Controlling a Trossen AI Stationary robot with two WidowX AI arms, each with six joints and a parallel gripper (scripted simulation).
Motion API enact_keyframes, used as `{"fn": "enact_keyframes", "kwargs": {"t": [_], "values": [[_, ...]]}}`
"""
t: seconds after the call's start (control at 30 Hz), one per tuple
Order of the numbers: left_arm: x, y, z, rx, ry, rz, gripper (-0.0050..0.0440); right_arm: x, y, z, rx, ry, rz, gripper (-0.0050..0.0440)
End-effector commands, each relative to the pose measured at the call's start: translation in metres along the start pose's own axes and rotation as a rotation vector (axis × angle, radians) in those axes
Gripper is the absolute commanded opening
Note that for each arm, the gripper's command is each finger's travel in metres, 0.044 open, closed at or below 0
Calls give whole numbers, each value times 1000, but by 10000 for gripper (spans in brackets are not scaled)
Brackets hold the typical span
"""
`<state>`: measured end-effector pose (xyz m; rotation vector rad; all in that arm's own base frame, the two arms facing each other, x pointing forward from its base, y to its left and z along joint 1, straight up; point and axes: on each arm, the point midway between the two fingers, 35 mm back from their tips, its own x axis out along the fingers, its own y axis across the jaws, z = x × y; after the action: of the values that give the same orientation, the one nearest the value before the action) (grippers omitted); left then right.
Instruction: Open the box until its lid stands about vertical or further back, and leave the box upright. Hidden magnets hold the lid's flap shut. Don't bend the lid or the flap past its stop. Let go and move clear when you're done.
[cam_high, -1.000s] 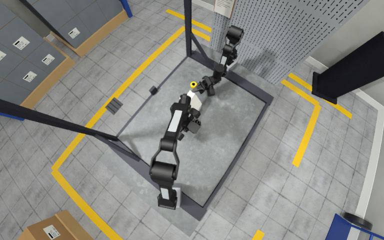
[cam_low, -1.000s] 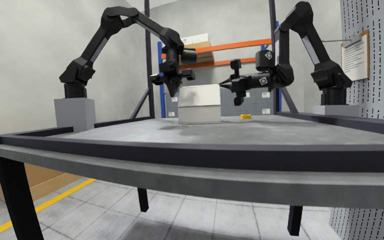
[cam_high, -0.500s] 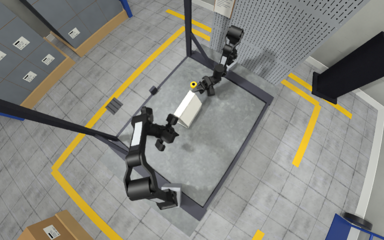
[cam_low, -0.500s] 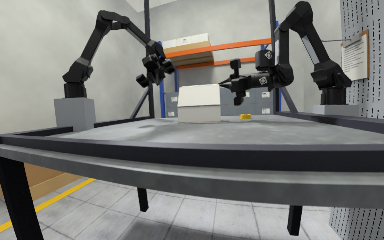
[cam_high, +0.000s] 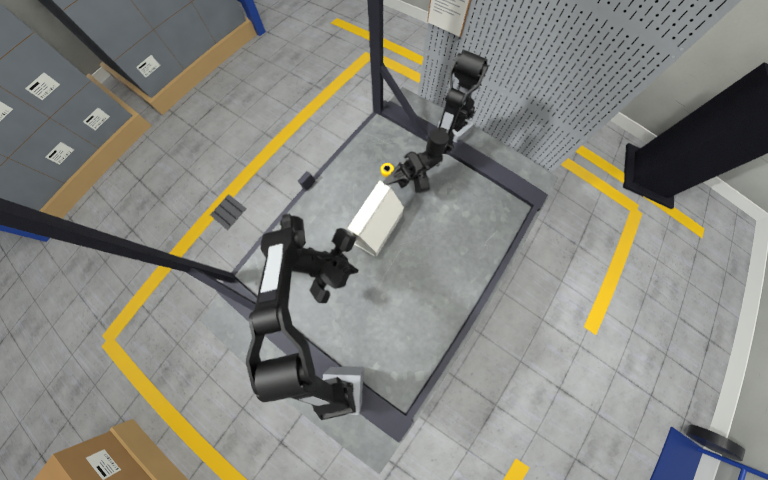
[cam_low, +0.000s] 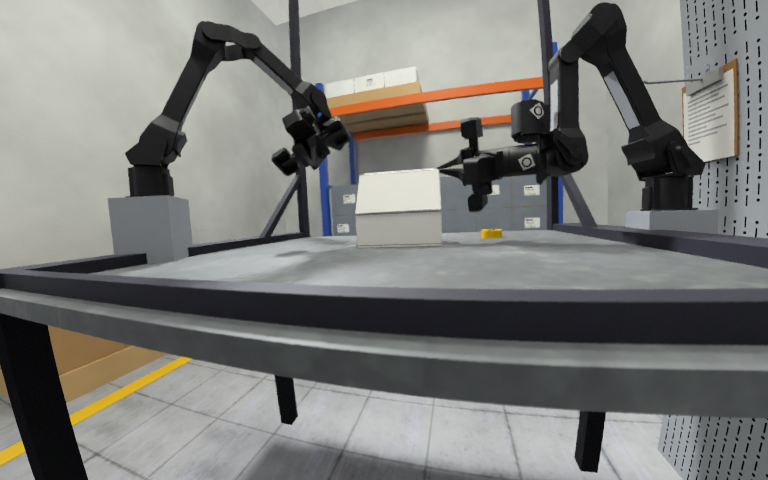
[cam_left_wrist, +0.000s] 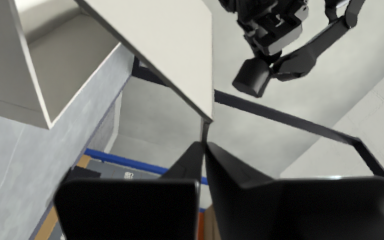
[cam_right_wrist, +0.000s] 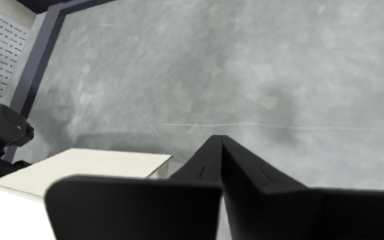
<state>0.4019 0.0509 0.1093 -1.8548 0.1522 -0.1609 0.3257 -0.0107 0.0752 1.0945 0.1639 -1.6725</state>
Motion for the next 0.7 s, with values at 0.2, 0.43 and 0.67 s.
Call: {"fn": "enact_keyframes", "kwargs": {"t": [0.2,0.43,0.67], "values": [[0,-5,-1,6,6,-12,10,-42,8,-53,10,14,3,-50],[0,-5,-1,6,6,-12,10,-56,6,-71,11,13,3,-50],[0,-5,-1,6,6,-12,10,-55,7,-70,13,11,4,-50]]}}
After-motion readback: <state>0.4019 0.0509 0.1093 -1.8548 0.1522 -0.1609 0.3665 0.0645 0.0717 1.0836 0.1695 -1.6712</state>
